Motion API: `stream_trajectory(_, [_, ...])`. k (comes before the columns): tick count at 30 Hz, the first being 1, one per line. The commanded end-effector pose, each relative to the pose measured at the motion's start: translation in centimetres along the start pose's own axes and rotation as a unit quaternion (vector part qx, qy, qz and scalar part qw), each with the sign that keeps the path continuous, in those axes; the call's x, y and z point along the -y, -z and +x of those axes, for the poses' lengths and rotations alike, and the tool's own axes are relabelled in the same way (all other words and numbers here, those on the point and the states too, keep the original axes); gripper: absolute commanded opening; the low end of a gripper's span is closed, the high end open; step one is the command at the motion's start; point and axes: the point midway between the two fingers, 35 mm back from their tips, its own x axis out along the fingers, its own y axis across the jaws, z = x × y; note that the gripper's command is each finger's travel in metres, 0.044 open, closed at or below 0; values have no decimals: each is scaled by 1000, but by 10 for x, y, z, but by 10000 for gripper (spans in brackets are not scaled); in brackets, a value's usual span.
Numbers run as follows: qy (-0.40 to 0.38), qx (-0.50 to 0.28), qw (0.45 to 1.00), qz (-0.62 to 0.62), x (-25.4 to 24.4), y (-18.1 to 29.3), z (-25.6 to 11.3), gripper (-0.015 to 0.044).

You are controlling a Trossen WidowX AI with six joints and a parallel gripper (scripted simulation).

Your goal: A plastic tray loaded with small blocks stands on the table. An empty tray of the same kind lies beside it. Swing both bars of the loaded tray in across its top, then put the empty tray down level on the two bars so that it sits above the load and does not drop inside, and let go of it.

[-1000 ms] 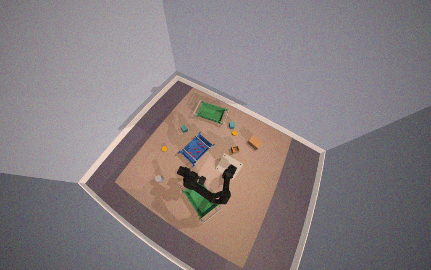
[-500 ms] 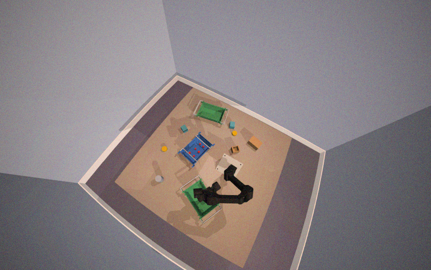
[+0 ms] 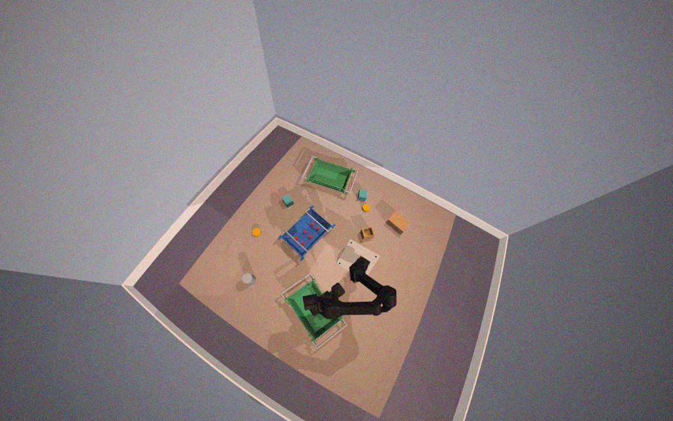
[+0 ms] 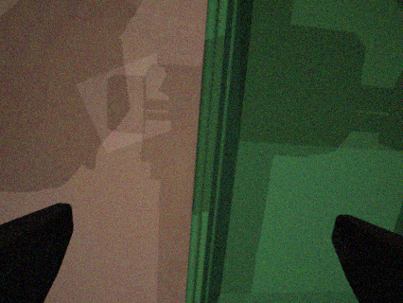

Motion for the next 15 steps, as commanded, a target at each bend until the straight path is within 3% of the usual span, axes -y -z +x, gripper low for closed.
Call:
stream_trajectory(1, [-5,-2,1000,1,-1,3,10,440])
stream_trajectory(15, [-6,-2,1000,0,-1,4,43,440])
